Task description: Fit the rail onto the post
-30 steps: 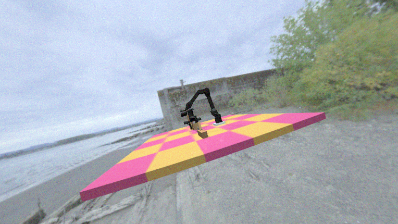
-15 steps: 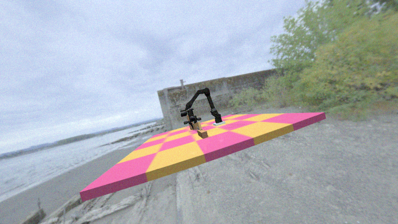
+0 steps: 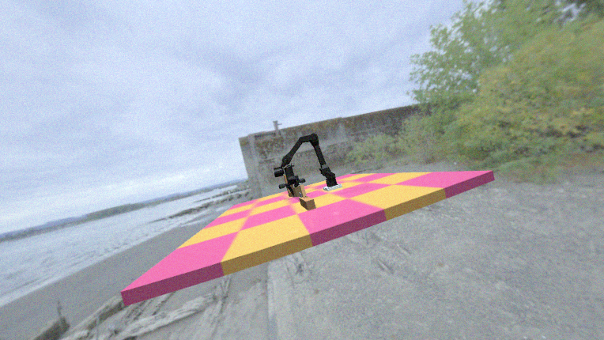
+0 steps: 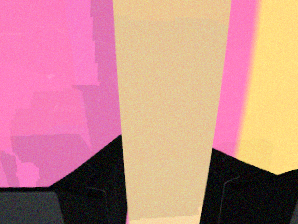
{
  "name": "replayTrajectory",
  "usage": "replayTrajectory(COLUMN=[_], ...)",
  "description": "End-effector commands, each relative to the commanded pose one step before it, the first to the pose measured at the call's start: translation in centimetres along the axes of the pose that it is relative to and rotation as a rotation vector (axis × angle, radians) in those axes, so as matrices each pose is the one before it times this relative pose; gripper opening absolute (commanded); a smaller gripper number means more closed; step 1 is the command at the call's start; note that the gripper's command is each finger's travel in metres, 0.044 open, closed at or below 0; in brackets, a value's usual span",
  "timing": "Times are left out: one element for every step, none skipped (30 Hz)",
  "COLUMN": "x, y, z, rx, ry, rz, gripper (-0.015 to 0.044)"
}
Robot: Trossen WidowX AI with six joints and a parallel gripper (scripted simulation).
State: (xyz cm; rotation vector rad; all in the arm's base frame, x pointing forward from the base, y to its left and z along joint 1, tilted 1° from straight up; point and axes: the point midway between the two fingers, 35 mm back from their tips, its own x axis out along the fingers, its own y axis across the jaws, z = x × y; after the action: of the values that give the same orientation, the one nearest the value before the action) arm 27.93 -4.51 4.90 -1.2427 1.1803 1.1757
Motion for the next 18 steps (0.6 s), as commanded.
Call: replayTrajectory(x=[-0.302,-0.051,-0.051,-0.051,-0.051,-0.051,-0.051,-0.051,-0.051,-0.051,-0.051,-0.051,-0.051,-0.051,-0.051,-0.051,-0.050,-0.050], y=[-0.004,-0.005,-0.007,-0.009,-0.010,-0.011,-0.012,-0.013,-0.014,-0.015,-0.015,-0.015,-0.016,-0.016,-0.016,-0.016,-0.015,-0.015], z=[0.009,0.000,0.000,0.000,0.000,0.000,0.000,0.000,0.000,0.000,0.000,0.000,0.000,0.000,0.000,0.000,0.000,0.000], rx=[-0.0027,0.0000,0.0000,0.0000,0.0000,0.0000,0.0000,0.0000,0.0000,0.0000,0.0000,0.0000,0.0000,0.0000,0.0000,0.0000,0.0000,0.0000], ry=[-0.00256,0.00000,0.00000,0.00000,0.00000,0.00000,0.00000,0.00000,0.00000,0.00000,0.00000,0.00000,0.00000,0.00000,0.00000,0.00000,0.00000,0.00000], rz=[-0.00022,-0.00001,-0.00001,-0.00001,-0.00001,-0.00001,-0.00001,-0.00002,-0.00002,-0.00002,-0.00002,-0.00002,-0.00002,-0.00002,-0.00002,-0.00002,-0.00002,-0.00002], gripper=[0.0000,0.0000,0.0000,0.0000,0.0000,0.0000,0.0000,0.0000,0.0000,0.0000,0.0000,0.0000,0.0000,0.0000,0.0000,0.0000,0.0000,0.0000])
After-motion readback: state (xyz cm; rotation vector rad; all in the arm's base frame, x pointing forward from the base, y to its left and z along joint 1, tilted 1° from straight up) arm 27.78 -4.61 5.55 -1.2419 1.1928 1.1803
